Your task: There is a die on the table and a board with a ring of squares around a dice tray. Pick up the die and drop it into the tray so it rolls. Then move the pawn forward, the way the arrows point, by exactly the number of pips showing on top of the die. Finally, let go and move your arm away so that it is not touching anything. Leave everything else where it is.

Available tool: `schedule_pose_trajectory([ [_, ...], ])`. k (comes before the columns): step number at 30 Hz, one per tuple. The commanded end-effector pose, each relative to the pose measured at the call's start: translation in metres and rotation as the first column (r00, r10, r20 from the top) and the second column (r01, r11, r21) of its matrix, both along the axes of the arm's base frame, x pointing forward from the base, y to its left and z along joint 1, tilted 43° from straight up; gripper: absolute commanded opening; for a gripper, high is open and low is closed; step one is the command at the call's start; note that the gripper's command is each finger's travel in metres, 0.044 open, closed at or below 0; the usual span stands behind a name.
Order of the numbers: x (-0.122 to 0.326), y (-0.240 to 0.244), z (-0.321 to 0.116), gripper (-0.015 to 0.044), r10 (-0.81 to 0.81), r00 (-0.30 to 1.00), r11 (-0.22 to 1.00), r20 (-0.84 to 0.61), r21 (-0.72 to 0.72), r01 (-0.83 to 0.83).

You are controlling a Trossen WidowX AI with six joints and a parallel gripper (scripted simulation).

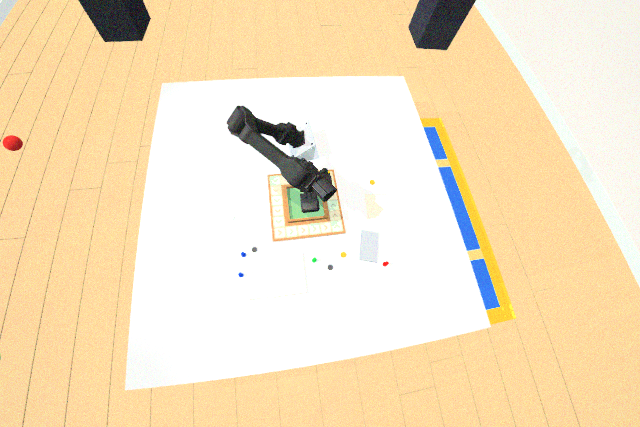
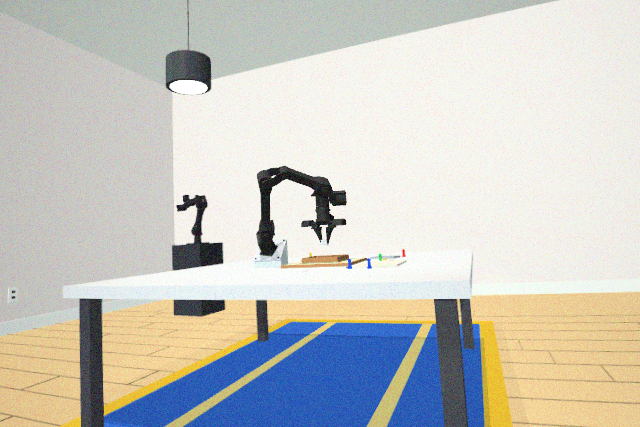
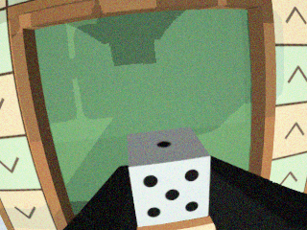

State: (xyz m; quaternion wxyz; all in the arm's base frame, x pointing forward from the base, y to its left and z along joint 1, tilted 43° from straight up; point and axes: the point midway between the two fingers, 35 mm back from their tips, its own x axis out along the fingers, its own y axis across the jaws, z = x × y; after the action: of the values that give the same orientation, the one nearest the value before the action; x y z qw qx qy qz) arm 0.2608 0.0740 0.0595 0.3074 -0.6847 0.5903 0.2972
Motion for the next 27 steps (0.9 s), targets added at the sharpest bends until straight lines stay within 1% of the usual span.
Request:
schedule_pose_trajectory([
  [1,-0.0035,-0.0046,-0.0036,0.0000,-0.017,0.999,0.997,-0.043,0.080,0.020],
  [6,-0.0065,-0.0067,-0.0083,0.0000,-0.024,0.995,0.972,-0.097,0.232,0.046],
  [11,-0.0083,-0.0080,-0.0115,0.0000,-0.005,0.992,0.921,-0.126,0.385,0.053],
  [16,-0.0081,-0.0079,-0.0119,0.0000,0.033,0.992,0.848,-0.121,0.529,0.037],
  [20,-0.0078,-0.0083,-0.0122,0.0000,0.070,0.993,0.774,-0.090,0.633,0.003],
  [24,-0.0068,-0.0086,-0.0107,0.0000,0.102,0.994,0.706,-0.047,0.707,-0.039],
  [27,-0.0052,-0.0078,-0.0036,0.0000,0.103,0.994,0.703,-0.044,0.710,-0.042],
])
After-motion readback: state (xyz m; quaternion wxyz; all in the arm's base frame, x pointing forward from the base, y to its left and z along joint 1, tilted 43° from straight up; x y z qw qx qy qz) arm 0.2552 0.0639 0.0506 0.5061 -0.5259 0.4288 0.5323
